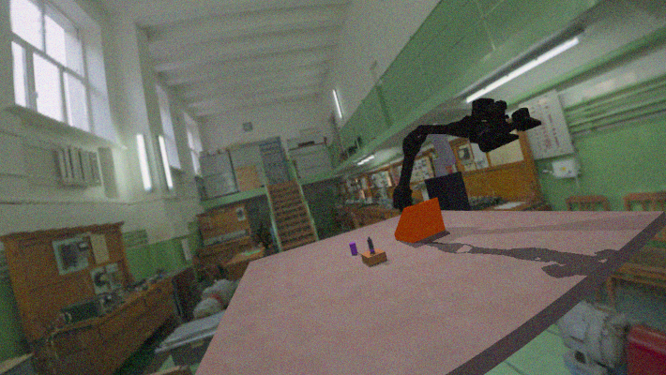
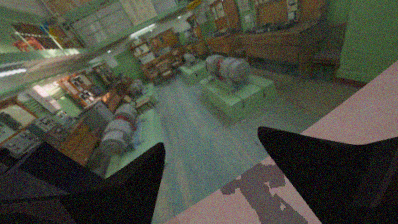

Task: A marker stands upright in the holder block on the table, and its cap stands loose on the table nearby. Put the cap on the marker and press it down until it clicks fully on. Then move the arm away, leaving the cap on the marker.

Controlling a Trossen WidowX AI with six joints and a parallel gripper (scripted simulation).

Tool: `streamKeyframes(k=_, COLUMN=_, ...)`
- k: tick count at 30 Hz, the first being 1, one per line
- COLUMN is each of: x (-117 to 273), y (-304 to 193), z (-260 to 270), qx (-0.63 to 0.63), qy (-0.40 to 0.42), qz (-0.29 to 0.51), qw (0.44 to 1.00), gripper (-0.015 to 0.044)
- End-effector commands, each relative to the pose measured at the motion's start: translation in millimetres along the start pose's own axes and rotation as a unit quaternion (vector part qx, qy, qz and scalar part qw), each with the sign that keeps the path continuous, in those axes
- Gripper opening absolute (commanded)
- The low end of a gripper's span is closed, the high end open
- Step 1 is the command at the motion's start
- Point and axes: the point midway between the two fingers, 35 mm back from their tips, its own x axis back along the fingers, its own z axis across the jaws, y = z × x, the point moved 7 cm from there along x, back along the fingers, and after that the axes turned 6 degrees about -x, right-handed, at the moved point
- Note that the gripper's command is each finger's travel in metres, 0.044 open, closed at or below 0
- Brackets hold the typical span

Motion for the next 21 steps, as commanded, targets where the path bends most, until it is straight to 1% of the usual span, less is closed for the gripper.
streamKeyframes(k=1, x=0.1, y=1.8, z=-2.3, qx=0.0, qy=-0.002, qz=0.0, qw=1.0, gripper=0.0374)
streamKeyframes(k=3, x=1.1, y=15.8, z=-20.9, qx=-0.001, qy=-0.022, qz=0.003, qw=1.0, gripper=0.0321)
streamKeyframes(k=6, x=5.6, y=44.4, z=-65.2, qx=-0.003, qy=-0.066, qz=0.013, qw=0.998, gripper=0.0249)
streamKeyframes(k=13, x=28.6, y=92.7, z=-171.0, qx=-0.01, qy=-0.16, qz=0.049, qw=0.986, gripper=0.0249)
streamKeyframes(k=21, x=79.2, y=118.2, z=-297.7, qx=-0.024, qy=-0.257, qz=0.116, qw=0.959, gripper=0.0249)
